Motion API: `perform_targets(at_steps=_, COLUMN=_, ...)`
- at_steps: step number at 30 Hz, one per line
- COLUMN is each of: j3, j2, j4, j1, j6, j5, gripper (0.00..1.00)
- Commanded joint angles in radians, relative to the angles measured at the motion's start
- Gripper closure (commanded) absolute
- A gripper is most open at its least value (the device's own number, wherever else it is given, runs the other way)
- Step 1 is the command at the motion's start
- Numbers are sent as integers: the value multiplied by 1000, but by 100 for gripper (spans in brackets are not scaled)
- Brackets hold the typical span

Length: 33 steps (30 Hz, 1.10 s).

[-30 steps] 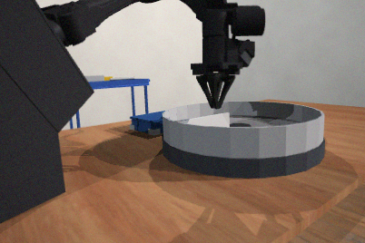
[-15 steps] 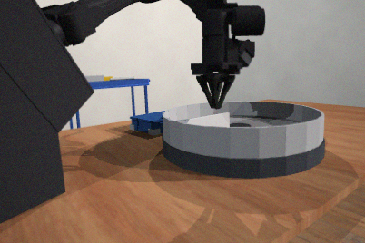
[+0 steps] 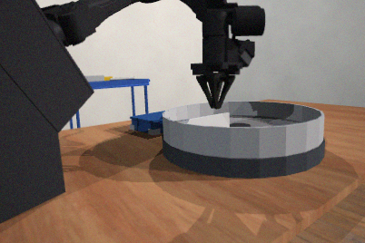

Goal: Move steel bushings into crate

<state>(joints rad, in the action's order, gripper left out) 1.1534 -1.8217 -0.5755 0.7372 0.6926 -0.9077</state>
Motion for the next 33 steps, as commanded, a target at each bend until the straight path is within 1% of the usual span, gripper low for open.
perform_targets(at_steps=1, j3=29, j2=20, j4=-6, j1=34, j6=2, j5=-15, gripper=87)
perform_targets(at_steps=13, j3=29, j2=18, j4=0, j1=33, j6=0, j5=-15, gripper=87)
perform_targets(at_steps=15, j3=26, j2=-15, j4=31, j1=25, j6=-20, j5=-12, gripper=87)
perform_targets(at_steps=17, j3=-23, j2=-26, j4=69, j1=-15, j6=-47, j5=11, gripper=87)
perform_targets(at_steps=20, j3=-29, j2=-39, j4=108, j1=-34, j6=-75, j5=18, gripper=87)
perform_targets(at_steps=22, j3=-29, j2=-40, j4=114, j1=-16, j6=-79, j5=18, gripper=87)
perform_targets(at_steps=24, j3=-29, j2=-18, j4=117, j1=-16, j6=-81, j5=16, gripper=87)
perform_targets(at_steps=25, j3=-3, j2=-16, j4=117, j1=-16, j6=-81, j5=11, gripper=87)
perform_targets(at_steps=26, j3=1, j2=-16, j4=118, j1=-16, j6=-81, j5=10, gripper=87)
perform_targets(at_steps=33, j3=1, j2=-16, j4=120, j1=-16, j6=-82, j5=10, gripper=87)
